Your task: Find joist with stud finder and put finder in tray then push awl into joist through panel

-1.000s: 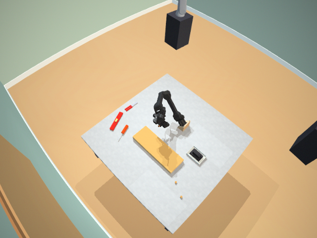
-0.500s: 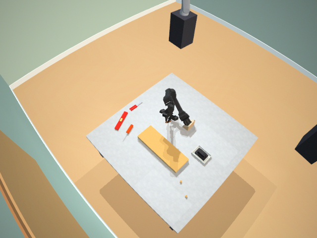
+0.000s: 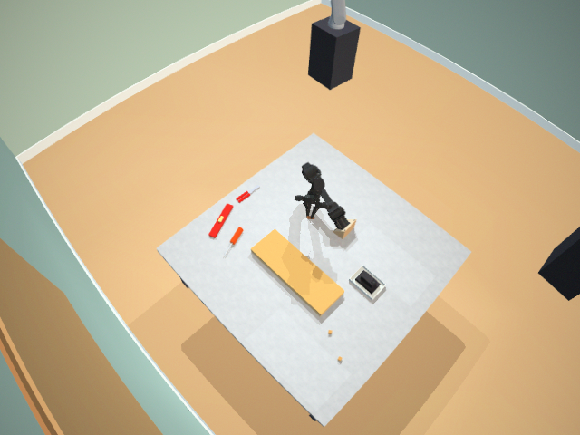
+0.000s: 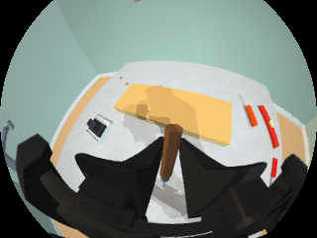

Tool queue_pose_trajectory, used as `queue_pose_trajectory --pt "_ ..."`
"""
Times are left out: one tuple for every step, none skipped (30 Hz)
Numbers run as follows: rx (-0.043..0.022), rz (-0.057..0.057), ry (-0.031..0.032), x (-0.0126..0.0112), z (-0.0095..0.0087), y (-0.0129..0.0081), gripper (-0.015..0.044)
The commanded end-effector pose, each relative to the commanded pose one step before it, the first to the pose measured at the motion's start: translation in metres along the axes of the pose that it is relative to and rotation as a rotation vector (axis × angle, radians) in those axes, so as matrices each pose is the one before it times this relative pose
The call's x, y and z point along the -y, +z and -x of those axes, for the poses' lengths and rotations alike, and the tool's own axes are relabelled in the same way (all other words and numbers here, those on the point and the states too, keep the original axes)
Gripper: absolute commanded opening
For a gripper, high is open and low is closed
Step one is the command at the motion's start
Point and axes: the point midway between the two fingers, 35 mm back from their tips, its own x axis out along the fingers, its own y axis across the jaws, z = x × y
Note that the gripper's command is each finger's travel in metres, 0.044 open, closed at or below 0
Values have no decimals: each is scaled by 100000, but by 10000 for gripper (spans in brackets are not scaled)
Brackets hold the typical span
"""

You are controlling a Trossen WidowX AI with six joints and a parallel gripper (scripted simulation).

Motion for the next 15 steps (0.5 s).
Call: queue_pose_trajectory --pt "8585 4483 4288 -250 1011 -120 0" --pt "1825 1205 1030 -94 213 -20 0" --pt "1825 1199 1032 -94 209 -19 0" --pt "1824 1192 1033 -94 204 -18 0" --pt "1823 1185 1034 -94 200 -17 0" --pt "1822 1178 1036 -94 196 -15 0" --pt "1821 1170 1037 -94 191 -14 0" --pt "1820 1163 1038 -94 187 -13 0" --pt "1819 1155 1040 -93 183 -12 0" --pt "1819 1147 1041 -93 178 -11 0" --pt "1818 1139 1042 -93 174 -10 0" --pt "1817 1131 1043 -93 169 -9 0" --pt "1816 1123 1045 -93 165 -8 0" --pt "1816 1114 1046 -92 161 -8 0" --pt "1815 1106 1047 -92 156 -7 0"
